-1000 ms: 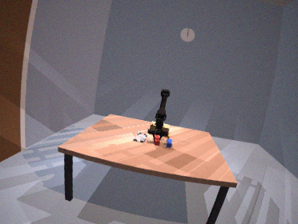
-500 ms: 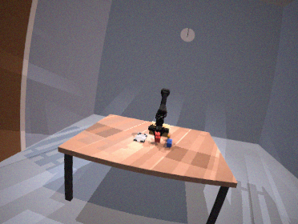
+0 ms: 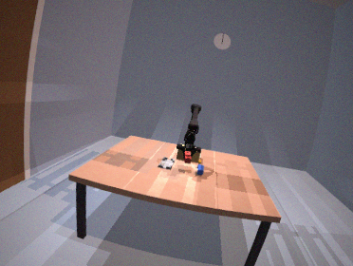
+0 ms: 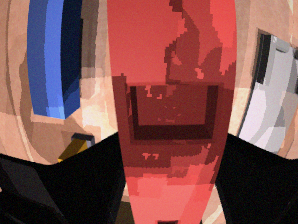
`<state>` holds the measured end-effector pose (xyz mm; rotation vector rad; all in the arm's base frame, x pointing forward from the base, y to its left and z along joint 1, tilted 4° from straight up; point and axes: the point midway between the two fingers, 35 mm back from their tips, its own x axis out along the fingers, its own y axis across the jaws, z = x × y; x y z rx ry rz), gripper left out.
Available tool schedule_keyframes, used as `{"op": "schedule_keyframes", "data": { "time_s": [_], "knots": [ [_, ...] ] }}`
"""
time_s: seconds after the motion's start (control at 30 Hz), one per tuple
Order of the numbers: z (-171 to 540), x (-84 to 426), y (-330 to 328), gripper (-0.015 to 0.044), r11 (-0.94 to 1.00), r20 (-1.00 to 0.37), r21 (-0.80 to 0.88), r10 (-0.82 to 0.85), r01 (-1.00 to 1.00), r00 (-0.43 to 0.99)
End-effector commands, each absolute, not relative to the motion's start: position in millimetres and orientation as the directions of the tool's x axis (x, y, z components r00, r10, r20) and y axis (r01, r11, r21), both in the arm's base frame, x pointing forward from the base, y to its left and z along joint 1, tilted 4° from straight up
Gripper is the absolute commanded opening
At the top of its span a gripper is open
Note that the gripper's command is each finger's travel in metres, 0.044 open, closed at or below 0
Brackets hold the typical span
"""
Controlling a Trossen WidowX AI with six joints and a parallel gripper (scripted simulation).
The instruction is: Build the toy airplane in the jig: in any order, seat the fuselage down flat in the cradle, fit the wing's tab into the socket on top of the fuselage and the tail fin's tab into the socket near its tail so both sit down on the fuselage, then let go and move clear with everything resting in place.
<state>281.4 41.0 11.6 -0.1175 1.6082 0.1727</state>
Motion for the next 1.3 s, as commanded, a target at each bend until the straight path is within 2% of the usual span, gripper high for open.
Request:
{"op": "schedule_keyframes", "data": {
  "time_s": [0.0,0.47,1.27],
  "knots": [
    [27.9,283.9,40.4,0.0,0.982,-0.999,0.034,0.03,-0.186,-0.028],
    [65.8,278.4,38.0,0.0,0.982,-0.999,0.034,0.029,-0.187,-0.029],
    [34.8,284.8,-25.9,0.0,0.995,-0.999,0.025,0.023,-0.099,-0.027]
  ]
}}
